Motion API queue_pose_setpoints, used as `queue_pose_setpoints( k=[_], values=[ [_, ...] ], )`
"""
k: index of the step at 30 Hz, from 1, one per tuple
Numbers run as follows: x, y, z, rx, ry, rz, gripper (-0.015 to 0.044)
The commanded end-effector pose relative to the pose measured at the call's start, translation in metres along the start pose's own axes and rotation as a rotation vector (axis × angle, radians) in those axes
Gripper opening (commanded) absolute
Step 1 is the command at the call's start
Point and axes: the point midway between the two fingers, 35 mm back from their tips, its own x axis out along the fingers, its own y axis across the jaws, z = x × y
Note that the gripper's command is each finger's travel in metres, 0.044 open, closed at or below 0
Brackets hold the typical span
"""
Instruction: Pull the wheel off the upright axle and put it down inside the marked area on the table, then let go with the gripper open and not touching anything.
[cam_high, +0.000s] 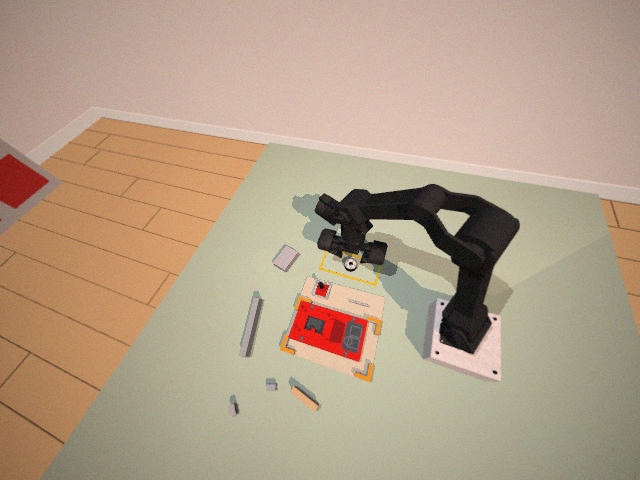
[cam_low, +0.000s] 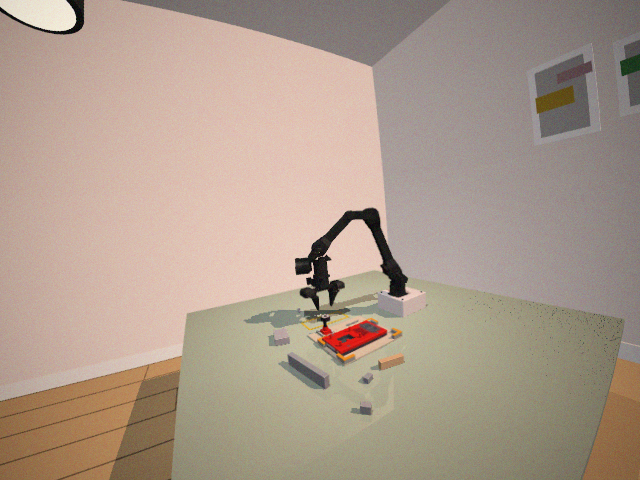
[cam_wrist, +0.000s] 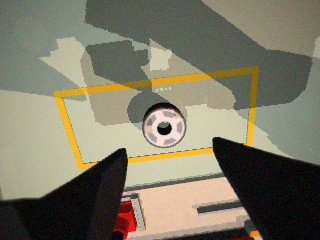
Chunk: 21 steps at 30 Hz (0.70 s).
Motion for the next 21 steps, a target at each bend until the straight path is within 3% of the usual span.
queue_pose_setpoints(
  k=[1, 2, 8, 13, 21],
  values=[
    [-0.017, 0.001, 0.001, -0.004, -0.007, 0.011, 0.0300],
    [-0.017, 0.001, 0.001, -0.004, -0.007, 0.011, 0.0300],
    [-0.041, -0.037, -0.016, -0.002, -0.006, 0.012, 0.0440],
    [-0.060, -0.078, -0.034, -0.004, -0.004, 0.004, 0.0440],
    [-0.061, -0.080, -0.035, -0.004, -0.004, 0.003, 0.0440]
  ],
)
